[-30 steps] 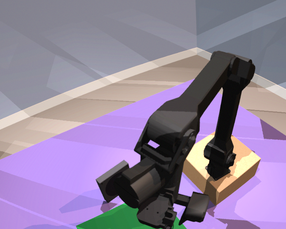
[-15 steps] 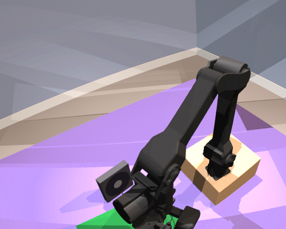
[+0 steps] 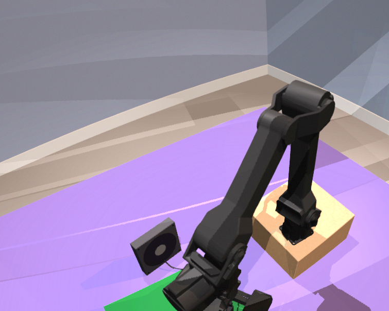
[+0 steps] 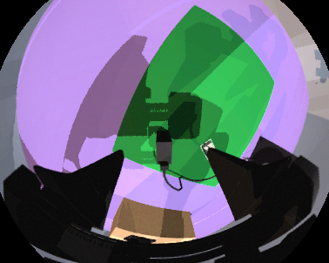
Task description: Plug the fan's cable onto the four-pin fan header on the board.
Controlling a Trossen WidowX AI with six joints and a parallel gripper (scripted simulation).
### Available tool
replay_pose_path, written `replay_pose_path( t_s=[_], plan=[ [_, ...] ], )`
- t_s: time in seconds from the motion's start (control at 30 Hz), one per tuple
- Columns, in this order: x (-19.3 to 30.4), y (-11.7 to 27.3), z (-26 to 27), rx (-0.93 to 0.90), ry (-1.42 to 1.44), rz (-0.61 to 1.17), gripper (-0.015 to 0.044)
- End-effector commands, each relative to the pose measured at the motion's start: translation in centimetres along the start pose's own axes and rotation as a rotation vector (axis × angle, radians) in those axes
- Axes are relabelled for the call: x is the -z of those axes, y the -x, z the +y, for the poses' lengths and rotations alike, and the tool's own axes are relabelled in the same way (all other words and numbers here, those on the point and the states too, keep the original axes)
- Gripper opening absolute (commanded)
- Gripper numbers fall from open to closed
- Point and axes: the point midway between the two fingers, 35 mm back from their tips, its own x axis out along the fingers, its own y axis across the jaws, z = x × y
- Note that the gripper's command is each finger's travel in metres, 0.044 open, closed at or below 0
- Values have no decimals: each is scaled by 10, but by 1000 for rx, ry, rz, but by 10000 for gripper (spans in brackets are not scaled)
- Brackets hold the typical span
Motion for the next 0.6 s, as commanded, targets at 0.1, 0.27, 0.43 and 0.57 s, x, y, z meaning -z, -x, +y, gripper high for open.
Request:
replay_pose_path(
  t_s=[0.1, 0.27, 0.43, 0.57],
  plan=[
    [1, -12, 1, -6, -4, 6, 440],
    [1, -20, 1, -6, -4, 6, 440],
    [1, -29, 1, -6, -4, 6, 440],
    [2, -35, 1, -6, -4, 6, 440]
  ],
)
